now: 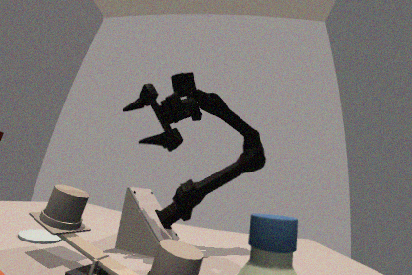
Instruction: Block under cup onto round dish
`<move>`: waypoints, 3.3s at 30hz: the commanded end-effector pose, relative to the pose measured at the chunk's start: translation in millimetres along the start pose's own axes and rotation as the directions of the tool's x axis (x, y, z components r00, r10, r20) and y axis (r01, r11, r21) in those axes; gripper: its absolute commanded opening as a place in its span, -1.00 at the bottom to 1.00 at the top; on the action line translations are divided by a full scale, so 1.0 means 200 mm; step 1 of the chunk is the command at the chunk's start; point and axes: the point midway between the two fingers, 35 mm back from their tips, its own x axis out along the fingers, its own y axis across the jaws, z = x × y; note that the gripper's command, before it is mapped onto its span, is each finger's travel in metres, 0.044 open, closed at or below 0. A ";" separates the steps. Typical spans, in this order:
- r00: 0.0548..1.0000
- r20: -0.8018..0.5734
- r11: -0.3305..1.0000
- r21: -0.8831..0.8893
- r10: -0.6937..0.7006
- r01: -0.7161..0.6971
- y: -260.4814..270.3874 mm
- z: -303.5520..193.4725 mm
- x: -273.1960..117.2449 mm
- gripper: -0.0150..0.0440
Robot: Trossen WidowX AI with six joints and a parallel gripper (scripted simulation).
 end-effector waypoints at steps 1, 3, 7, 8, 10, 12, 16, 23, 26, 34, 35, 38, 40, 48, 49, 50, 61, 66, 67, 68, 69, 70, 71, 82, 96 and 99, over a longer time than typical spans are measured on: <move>0.996 0.033 0.990 0.118 0.077 -0.081 0.08 -0.03 0.02 1.00; 0.993 0.051 0.979 0.170 0.109 -0.116 0.11 -0.04 0.02 1.00; 0.982 0.089 0.944 0.273 0.169 -0.187 0.17 -0.05 0.03 1.00; 0.978 0.099 0.932 0.298 0.183 -0.205 0.19 -0.06 0.03 1.00; 0.970 0.120 0.906 0.348 0.210 -0.240 0.22 -0.06 0.03 1.00; 0.961 0.143 0.876 0.396 0.236 -0.274 0.25 -0.07 0.03 1.00; 0.940 0.191 0.804 0.488 0.282 -0.340 0.31 -0.07 0.02 1.00; 0.895 0.284 0.641 0.626 0.344 -0.445 0.39 -0.07 0.00 1.00; 0.878 0.317 0.577 0.664 0.359 -0.476 0.42 -0.07 0.00 1.00; 0.874 0.315 0.585 0.652 0.370 -0.482 0.42 -0.06 0.00 1.00; 0.871 0.309 0.601 0.634 0.381 -0.488 0.42 -0.04 0.00 1.00; 0.860 0.287 0.653 0.562 0.421 -0.507 0.43 0.01 0.02 1.00; 0.852 0.271 0.683 0.512 0.447 -0.521 0.44 0.04 0.03 1.00; 0.816 0.206 0.758 0.300 0.541 -0.579 0.49 0.16 0.08 1.00; 0.811 0.197 0.763 0.273 0.552 -0.586 0.50 0.18 0.09 1.00; 0.806 0.188 0.767 0.245 0.562 -0.593 0.51 0.20 0.10 1.00; 0.744 0.071 0.747 -0.088 0.664 -0.659 0.62 0.37 0.18 1.00; 0.713 0.011 0.694 -0.239 0.701 -0.679 0.69 0.45 0.21 1.00; 0.707 -0.001 0.680 -0.269 0.708 -0.682 0.71 0.46 0.22 1.00; 0.700 -0.013 0.666 -0.298 0.714 -0.684 0.72 0.47 0.23 1.00; 0.694 -0.026 0.650 -0.327 0.720 -0.686 0.74 0.49 0.24 1.00; 0.687 -0.038 0.633 -0.355 0.726 -0.688 0.76 0.50 0.24 1.00; 0.681 -0.051 0.615 -0.383 0.731 -0.689 0.77 0.52 0.25 1.00; 0.611 -0.186 0.381 -0.634 0.770 -0.673 0.97 0.65 0.32 1.00; 0.582 -0.241 0.267 -0.712 0.776 -0.650 1.09 0.68 0.37 1.00; 0.582 -0.241 0.267 -0.712 0.777 -0.650 1.12 0.67 0.39 1.00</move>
